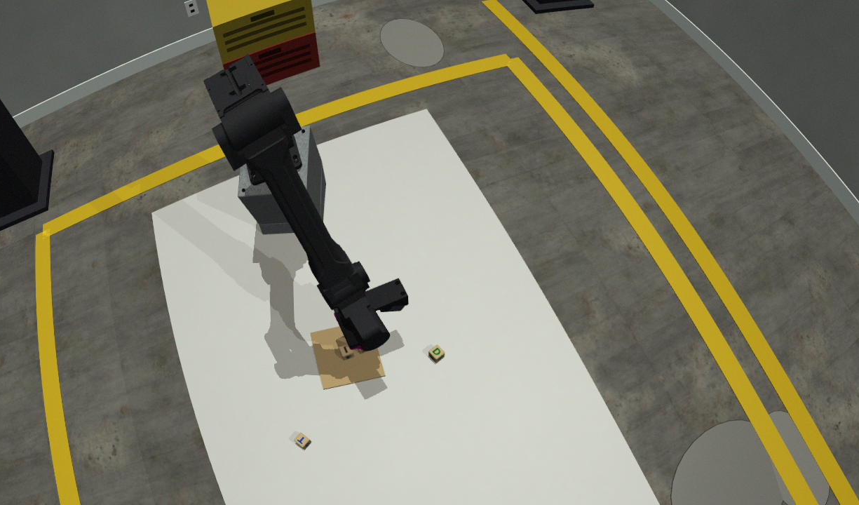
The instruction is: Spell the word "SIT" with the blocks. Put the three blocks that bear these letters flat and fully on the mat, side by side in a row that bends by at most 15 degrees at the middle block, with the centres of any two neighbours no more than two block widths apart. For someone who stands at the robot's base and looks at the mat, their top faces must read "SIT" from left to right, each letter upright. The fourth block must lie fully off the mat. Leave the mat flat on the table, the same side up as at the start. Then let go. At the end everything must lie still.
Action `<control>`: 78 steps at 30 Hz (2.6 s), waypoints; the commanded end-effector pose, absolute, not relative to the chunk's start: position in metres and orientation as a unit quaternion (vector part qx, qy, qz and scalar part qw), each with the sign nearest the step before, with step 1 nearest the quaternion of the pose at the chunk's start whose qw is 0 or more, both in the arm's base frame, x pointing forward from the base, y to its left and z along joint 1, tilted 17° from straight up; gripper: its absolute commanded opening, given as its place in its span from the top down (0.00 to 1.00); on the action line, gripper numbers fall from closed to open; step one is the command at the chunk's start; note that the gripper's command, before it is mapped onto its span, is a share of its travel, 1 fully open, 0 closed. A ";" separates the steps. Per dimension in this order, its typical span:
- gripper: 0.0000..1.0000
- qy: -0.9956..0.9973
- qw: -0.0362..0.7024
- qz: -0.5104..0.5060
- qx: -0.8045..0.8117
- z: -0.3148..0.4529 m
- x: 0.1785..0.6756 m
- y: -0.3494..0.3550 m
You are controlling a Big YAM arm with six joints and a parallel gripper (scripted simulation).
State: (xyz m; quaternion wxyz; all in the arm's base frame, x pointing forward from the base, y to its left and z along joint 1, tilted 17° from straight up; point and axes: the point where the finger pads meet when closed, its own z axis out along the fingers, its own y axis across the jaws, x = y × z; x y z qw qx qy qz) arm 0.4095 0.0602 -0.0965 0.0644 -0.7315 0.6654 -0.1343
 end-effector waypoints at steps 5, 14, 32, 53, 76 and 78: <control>0.54 0.665 0.066 -0.134 -0.732 -0.089 0.407 0.066; 0.54 0.664 0.069 -0.137 -0.731 -0.084 0.408 0.067; 0.54 0.664 0.072 -0.139 -0.731 -0.048 0.401 0.071; 0.00 0.668 0.060 -0.130 -0.730 -0.053 0.396 0.068; 0.00 0.947 0.133 -0.087 -0.279 0.013 0.577 -0.136; 0.00 0.945 0.135 -0.085 -0.284 0.014 0.581 -0.126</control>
